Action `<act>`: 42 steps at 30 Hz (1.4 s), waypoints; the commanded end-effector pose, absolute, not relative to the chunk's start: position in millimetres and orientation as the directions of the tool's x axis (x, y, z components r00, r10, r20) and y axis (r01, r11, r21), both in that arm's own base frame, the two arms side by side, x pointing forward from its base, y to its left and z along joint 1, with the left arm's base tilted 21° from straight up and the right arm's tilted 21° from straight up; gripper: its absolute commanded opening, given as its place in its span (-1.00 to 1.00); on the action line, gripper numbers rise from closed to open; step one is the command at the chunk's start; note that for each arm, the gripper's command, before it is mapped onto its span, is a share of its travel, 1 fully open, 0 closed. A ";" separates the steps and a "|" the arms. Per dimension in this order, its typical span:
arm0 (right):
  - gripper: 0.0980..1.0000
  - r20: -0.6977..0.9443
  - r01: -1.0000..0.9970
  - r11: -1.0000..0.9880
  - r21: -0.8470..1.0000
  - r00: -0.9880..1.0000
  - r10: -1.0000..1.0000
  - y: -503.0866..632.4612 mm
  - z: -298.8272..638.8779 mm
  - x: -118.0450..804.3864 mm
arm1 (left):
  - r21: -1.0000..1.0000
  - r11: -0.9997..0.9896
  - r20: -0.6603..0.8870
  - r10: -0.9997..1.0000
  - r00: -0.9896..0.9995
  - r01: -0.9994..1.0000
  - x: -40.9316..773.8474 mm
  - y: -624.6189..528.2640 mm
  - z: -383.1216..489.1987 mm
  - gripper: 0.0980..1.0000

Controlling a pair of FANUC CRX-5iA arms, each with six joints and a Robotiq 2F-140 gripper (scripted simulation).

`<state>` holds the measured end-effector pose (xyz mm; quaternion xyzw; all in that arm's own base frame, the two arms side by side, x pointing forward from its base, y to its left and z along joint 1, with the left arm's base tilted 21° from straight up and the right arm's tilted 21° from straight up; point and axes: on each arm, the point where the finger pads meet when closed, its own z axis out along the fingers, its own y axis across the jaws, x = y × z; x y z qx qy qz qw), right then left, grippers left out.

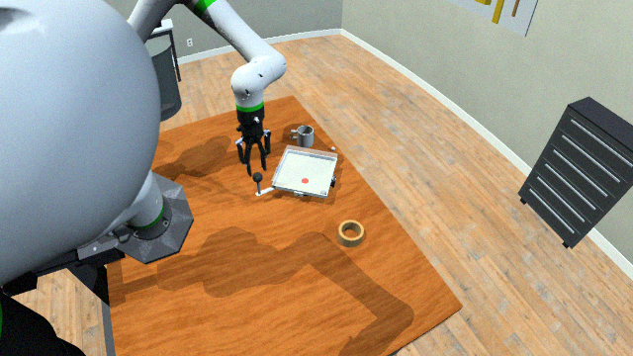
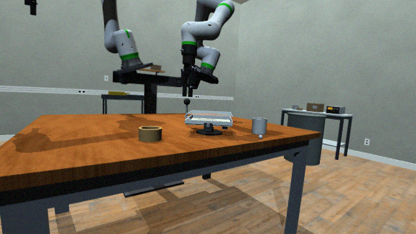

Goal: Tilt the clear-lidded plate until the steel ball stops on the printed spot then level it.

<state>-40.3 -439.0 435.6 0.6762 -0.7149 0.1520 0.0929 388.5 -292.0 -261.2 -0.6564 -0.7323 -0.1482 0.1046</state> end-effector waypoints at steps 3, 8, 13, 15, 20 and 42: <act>1.00 0.340 -0.995 0.039 -0.092 -0.068 -0.938 -439.0 436.4 -40.6 | 0.081 0.094 0.346 0.931 -0.117 0.992 389.0 -292.9 -260.5 -0.28; 1.00 0.340 -0.995 0.039 -0.092 -0.068 -0.938 -439.0 436.4 -40.6 | 0.081 0.094 0.346 0.931 -0.117 0.992 389.0 -292.9 -260.5 -0.28; 1.00 0.340 -0.995 0.039 -0.092 -0.068 -0.938 -439.0 436.4 -40.6 | 0.081 0.094 0.346 0.931 -0.117 0.992 389.0 -292.9 -260.5 -0.28; 1.00 0.340 -0.995 0.039 -0.092 -0.068 -0.938 -439.0 436.4 -40.6 | 0.081 0.094 0.346 0.931 -0.117 0.992 389.0 -292.9 -260.5 -0.28; 1.00 0.340 -0.995 0.039 -0.092 -0.068 -0.938 -439.0 436.4 -40.6 | 0.081 0.094 0.346 0.931 -0.117 0.992 389.0 -292.9 -260.5 -0.28; 1.00 0.340 -0.995 0.039 -0.092 -0.068 -0.938 -439.0 436.4 -40.6 | 0.079 0.090 0.344 0.932 -0.112 0.993 389.1 -290.7 -267.0 -0.28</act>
